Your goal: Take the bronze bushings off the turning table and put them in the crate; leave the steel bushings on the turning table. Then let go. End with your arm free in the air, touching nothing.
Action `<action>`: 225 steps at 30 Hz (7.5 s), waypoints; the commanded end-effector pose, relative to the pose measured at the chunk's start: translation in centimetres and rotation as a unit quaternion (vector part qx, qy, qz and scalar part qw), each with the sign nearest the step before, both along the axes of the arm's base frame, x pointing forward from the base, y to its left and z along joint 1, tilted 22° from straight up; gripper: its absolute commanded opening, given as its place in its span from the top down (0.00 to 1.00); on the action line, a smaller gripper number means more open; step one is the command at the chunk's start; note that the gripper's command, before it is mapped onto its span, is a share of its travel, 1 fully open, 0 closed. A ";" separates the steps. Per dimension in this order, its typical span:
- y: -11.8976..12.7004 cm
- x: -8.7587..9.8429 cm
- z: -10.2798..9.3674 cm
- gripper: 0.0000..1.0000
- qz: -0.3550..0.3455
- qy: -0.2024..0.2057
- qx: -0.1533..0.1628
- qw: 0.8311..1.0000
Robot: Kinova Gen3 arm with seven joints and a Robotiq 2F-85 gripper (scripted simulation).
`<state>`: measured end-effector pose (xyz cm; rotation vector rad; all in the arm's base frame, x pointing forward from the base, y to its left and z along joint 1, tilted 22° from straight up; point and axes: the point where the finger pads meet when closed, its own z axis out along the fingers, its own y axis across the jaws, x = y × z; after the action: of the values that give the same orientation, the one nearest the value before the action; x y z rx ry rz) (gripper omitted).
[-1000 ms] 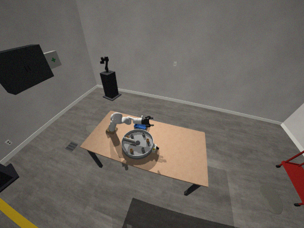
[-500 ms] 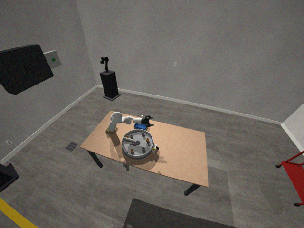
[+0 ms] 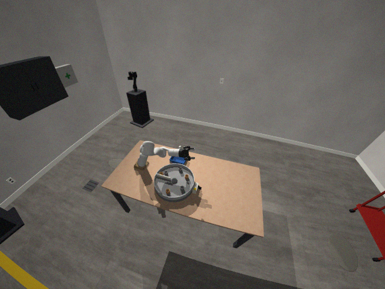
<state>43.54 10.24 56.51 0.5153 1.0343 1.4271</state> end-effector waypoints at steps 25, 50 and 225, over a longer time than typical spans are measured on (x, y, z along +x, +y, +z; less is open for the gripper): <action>0.2 -4.9 -1.5 0.00 0.005 0.006 -0.010 1.000; -0.4 -5.3 -0.6 0.00 0.000 0.000 -0.004 1.000; -3.7 -19.5 -11.0 0.00 -0.048 0.730 -0.182 0.657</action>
<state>24.13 6.75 45.40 1.4634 2.4234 0.3672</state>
